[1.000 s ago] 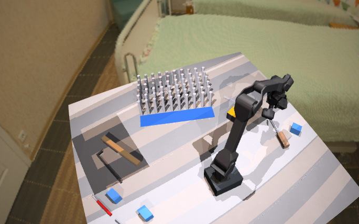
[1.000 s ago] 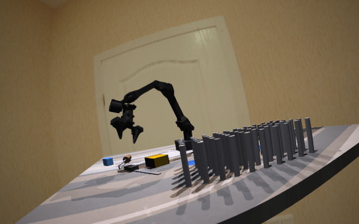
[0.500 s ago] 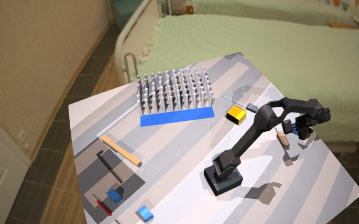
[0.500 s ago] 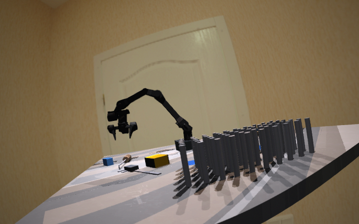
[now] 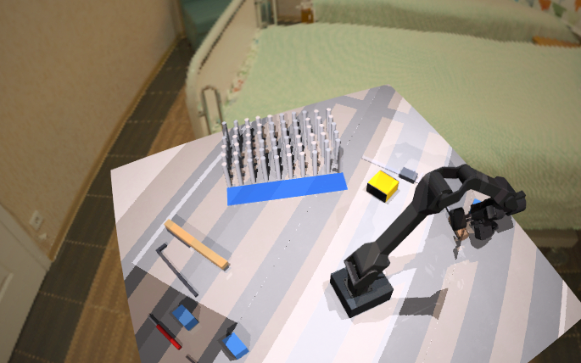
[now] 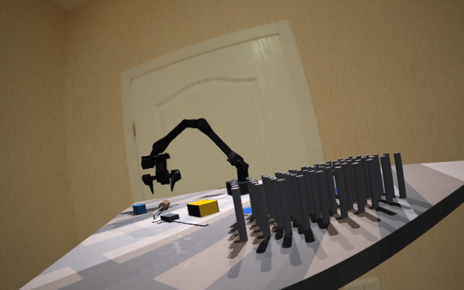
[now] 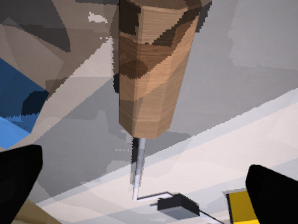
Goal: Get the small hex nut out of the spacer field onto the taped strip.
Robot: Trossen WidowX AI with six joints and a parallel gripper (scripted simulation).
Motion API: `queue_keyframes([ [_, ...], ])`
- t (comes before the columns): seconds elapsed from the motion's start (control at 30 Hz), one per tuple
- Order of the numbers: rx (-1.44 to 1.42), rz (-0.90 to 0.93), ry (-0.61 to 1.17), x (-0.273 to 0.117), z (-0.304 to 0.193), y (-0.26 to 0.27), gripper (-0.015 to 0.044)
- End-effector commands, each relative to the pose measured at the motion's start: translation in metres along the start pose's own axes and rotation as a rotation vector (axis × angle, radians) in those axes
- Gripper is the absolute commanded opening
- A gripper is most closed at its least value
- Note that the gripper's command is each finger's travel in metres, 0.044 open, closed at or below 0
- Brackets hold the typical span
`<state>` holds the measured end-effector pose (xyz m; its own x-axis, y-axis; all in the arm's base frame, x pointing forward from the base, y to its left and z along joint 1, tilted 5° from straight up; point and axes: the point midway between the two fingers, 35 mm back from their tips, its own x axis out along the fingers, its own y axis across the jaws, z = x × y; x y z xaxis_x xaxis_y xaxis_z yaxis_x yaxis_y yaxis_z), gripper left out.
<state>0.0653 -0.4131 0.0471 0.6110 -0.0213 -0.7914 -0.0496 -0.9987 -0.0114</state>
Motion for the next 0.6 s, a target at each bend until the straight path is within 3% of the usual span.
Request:
queue_keyframes([
  [0.0,0.003,0.005,0.003,0.0014,0.0010,0.0002,0.0440],
  [0.23,0.003,0.005,0.003,0.0033,-0.0019,-0.0003,0.0440],
  [0.43,0.003,0.005,0.003,0.0033,-0.0019,-0.0003,0.0282],
  [0.57,0.003,0.005,0.003,0.0033,-0.0019,-0.0003,0.0280],
])
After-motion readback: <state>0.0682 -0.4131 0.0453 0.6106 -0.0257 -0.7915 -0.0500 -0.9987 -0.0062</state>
